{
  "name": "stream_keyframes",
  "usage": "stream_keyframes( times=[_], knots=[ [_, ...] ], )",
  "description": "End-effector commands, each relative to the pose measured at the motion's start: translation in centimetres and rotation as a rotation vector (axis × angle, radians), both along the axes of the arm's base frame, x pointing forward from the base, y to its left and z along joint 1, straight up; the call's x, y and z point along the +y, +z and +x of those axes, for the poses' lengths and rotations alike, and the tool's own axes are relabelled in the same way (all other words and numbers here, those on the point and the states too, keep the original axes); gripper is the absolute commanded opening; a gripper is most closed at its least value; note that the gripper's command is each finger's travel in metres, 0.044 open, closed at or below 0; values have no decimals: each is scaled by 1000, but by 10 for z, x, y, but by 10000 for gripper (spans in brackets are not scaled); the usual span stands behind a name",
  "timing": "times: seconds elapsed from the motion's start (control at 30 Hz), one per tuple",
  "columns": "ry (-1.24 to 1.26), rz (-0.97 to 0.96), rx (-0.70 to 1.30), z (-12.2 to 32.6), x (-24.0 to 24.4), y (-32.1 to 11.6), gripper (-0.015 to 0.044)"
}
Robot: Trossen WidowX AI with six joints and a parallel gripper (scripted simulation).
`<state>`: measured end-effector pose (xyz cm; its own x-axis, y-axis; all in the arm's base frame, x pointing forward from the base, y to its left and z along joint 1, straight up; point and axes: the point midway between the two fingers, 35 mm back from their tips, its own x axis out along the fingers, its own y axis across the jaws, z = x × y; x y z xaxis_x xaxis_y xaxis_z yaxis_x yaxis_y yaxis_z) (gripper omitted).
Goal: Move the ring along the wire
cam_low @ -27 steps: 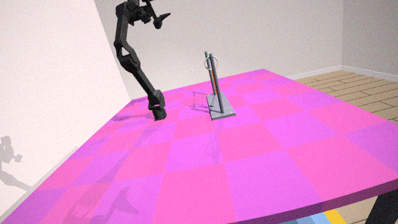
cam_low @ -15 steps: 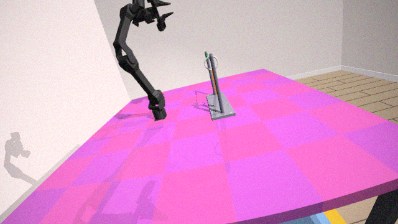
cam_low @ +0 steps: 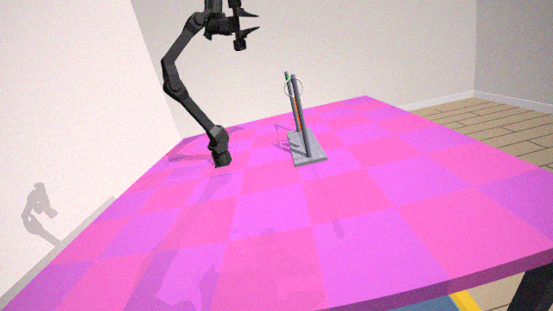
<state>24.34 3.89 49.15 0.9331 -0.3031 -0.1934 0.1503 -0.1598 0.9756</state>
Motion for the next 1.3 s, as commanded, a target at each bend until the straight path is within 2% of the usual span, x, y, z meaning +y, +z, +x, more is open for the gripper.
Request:
stream_keyframes(
  times=[0.0, 0.73, 1.27],
  knots=[
    [0, -86, 57, 19, -8, -16, 160],
    [46, -466, 297, 87, -95, -102, 160],
    [109, -760, 444, 83, -193, -175, 160]
  ],
)
